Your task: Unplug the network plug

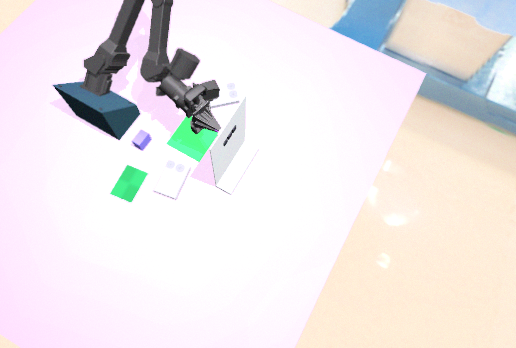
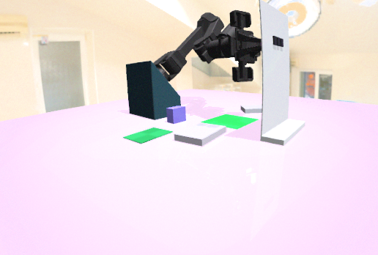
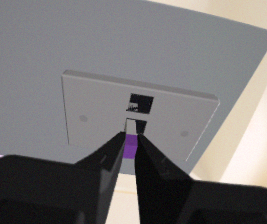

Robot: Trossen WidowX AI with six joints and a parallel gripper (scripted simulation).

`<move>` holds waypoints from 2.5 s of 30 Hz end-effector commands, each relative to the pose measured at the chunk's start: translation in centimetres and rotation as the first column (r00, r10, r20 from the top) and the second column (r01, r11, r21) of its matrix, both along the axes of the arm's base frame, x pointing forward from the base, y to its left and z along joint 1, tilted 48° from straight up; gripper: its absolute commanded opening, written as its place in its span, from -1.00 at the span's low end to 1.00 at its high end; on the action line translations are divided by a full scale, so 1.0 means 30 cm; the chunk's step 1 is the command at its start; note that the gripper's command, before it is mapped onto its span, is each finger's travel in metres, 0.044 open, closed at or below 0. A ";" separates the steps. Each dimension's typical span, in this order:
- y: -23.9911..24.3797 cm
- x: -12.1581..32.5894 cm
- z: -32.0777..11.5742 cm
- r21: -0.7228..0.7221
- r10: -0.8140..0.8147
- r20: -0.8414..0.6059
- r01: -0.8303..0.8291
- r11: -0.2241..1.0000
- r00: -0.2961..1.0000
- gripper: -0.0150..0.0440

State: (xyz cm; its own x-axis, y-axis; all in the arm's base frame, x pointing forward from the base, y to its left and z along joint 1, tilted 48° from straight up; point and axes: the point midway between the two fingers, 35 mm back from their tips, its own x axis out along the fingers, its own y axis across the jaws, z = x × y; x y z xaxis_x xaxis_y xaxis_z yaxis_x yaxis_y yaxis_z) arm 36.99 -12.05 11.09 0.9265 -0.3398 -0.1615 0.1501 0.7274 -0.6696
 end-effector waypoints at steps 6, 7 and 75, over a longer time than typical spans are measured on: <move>0.005 -0.023 -0.002 -0.001 0.001 -0.001 -0.001 1.000 1.000 -0.49; 0.005 -0.025 -0.002 -0.001 0.001 -0.002 -0.001 1.000 1.000 -0.49; 0.026 -0.167 -0.013 0.000 0.001 -0.004 -0.001 1.000 1.000 -0.49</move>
State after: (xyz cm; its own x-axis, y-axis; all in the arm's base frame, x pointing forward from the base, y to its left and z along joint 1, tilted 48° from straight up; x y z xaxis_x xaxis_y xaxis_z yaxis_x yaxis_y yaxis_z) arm 32.30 -11.38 10.75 0.9248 -0.3428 -0.1649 0.1517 0.7299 -0.6665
